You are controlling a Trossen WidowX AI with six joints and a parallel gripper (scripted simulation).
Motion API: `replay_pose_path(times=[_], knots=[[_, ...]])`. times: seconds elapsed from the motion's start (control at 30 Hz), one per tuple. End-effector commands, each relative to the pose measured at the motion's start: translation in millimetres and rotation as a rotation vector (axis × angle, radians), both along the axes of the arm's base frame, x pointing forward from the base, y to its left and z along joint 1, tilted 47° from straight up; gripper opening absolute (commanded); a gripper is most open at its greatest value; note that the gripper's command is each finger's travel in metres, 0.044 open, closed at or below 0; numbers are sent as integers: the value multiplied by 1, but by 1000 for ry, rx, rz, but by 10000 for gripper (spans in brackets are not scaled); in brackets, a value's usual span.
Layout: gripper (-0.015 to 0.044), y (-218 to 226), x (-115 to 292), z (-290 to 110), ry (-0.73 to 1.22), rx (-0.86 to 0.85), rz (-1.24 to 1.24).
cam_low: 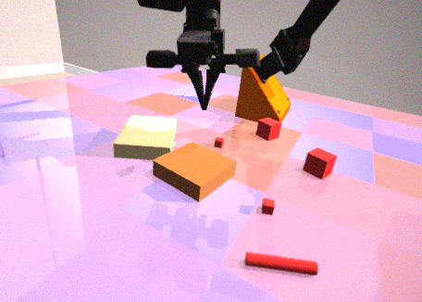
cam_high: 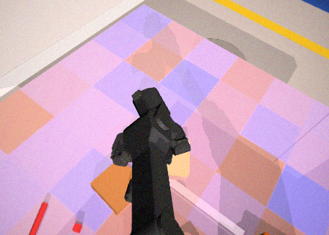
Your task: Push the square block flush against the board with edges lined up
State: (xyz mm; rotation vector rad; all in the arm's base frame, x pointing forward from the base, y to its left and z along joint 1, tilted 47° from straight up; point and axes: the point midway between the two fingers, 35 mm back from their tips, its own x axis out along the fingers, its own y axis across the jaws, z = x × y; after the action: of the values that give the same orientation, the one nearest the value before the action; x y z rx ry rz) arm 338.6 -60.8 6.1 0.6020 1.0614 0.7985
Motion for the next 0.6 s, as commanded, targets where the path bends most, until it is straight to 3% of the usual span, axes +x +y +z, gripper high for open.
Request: replay_pose_path(times=[0.0, 0.57], knots=[[0, 7, -6, -6, 113, 5, -40], [0, 28, -32, -28, 629, 1, -317]])
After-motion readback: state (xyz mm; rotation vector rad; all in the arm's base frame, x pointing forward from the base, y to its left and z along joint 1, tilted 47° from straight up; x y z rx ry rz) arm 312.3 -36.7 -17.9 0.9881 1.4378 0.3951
